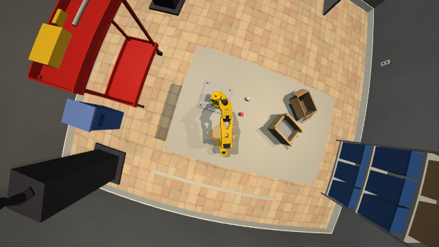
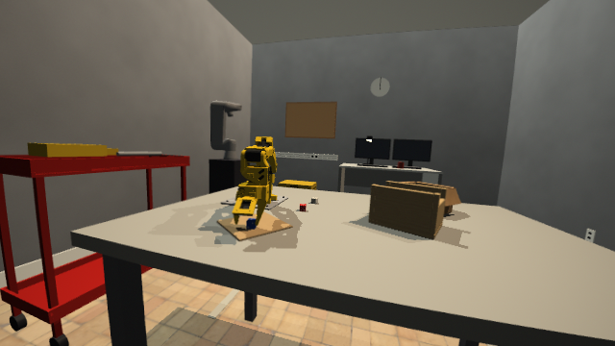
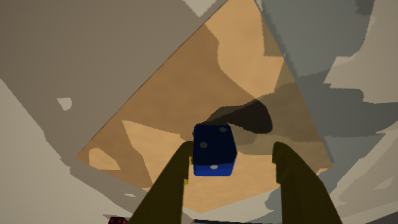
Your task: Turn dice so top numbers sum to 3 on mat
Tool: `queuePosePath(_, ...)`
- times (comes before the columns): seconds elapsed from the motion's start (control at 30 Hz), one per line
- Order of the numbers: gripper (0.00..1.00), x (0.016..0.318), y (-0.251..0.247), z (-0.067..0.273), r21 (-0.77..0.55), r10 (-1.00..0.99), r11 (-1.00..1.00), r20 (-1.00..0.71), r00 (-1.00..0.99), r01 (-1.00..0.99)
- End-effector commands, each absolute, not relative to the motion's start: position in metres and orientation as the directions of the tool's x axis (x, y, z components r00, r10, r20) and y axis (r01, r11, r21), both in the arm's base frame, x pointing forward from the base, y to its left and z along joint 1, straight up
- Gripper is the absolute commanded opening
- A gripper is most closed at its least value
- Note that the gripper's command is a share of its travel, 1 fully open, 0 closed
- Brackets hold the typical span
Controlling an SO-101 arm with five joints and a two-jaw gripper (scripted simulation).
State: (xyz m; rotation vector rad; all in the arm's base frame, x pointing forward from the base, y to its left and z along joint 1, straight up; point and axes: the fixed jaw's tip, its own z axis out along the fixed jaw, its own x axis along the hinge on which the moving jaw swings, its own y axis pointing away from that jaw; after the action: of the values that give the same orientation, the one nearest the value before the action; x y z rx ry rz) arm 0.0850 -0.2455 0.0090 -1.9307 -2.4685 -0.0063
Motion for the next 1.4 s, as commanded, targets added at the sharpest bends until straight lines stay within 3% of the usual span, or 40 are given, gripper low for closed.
queuePosePath(0.0,0.29,0.082,-0.243,0.004,-0.002,0.972,0.231,0.03,-0.231,0.973)
queuePosePath(0.37,0.29,0.082,-0.244,0.007,-0.002,0.973,0.231,0.025,-0.231,0.973)
queuePosePath(1.0,0.29,0.082,-0.245,0.058,0.003,0.972,0.229,-0.053,-0.228,0.973)
queuePosePath(1.37,0.29,0.083,-0.247,0.064,0.005,0.97,0.229,-0.08,-0.227,0.974)
